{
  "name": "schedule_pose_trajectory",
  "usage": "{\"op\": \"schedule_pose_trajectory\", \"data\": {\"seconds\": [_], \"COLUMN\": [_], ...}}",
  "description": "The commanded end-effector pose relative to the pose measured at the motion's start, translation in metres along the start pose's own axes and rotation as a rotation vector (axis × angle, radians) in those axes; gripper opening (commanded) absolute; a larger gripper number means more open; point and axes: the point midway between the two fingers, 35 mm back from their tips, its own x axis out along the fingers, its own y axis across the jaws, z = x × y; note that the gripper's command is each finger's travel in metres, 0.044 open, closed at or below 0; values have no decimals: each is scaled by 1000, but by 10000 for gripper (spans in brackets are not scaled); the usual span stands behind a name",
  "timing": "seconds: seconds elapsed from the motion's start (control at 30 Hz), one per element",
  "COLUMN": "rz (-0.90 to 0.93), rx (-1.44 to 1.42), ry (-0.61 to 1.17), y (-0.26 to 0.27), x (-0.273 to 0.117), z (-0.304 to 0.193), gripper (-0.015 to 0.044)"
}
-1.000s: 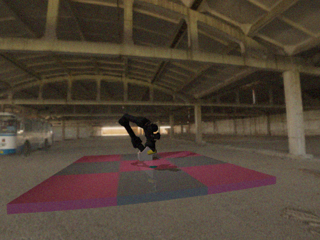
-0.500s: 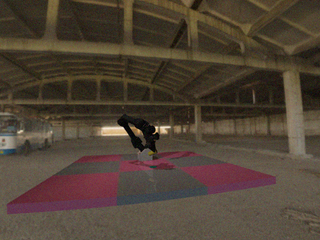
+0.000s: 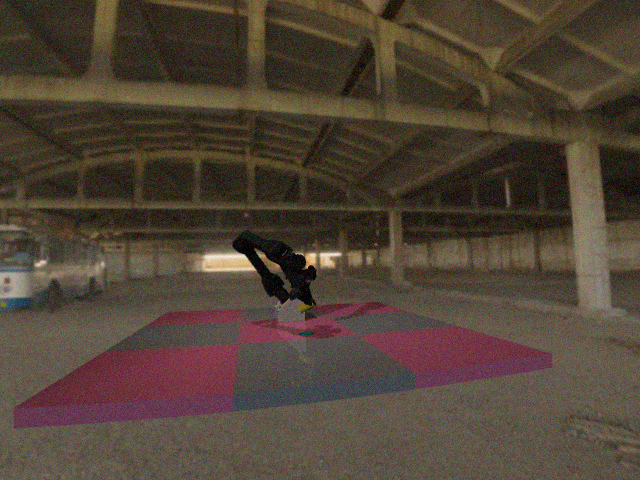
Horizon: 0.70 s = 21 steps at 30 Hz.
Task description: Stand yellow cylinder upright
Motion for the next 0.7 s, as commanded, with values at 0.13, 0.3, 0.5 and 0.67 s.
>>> {"op": "schedule_pose_trajectory", "data": {"seconds": [0.13, 0.3, 0.5, 0.67], "rz": [14, 23, 31, 37], "rx": [-8, -11, -15, -19], "ry": [-61, -97, -142, -179], "y": [0, 0, 0, 0], "x": [0, 0, 1, 1], "z": [0, 0, 0, -1], "gripper": [105, 105, 105, 105]}}
